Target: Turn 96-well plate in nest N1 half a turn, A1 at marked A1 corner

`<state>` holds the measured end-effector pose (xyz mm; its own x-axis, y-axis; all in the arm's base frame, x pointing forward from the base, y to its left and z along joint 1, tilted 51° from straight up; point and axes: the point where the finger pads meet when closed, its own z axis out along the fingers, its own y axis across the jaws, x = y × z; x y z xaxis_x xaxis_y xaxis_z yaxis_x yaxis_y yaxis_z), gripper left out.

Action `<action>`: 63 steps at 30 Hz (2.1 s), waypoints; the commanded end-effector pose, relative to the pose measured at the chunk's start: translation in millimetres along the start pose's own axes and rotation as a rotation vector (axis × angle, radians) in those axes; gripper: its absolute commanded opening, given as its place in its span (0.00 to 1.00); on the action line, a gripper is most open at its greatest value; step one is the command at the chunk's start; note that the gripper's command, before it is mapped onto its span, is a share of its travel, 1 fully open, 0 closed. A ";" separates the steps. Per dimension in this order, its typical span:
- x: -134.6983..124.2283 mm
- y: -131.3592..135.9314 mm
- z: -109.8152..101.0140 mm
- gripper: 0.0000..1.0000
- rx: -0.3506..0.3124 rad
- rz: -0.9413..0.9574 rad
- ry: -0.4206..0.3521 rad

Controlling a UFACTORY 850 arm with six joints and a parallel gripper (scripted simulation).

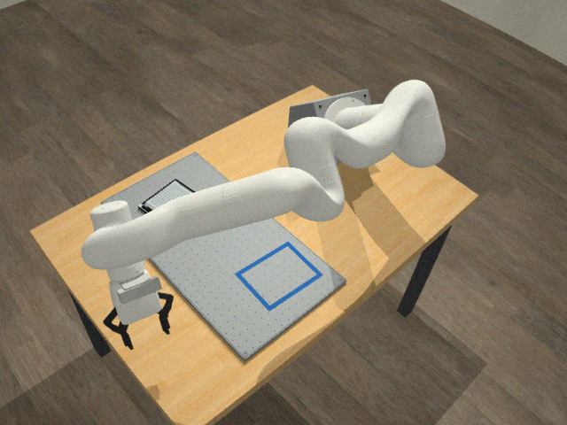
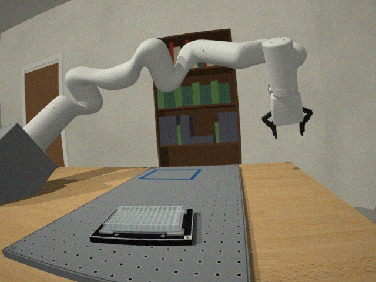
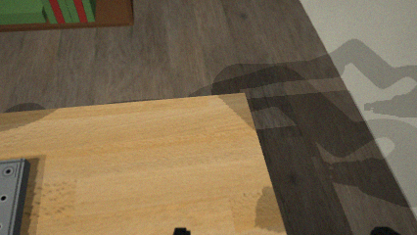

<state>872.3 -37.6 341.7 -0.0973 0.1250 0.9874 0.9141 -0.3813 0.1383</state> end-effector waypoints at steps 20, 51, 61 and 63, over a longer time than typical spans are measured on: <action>-11.8 0.2 -8.7 1.00 -0.011 0.097 -0.016; -106.8 -15.0 -65.4 1.00 -0.130 0.950 -0.121; -143.7 -27.6 -89.0 1.00 -0.195 1.276 -0.142; -146.5 -28.6 -90.8 1.00 -0.206 1.329 -0.144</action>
<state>828.8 -121.9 207.9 0.8286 -0.3134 0.4638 0.3082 -0.4362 -0.8454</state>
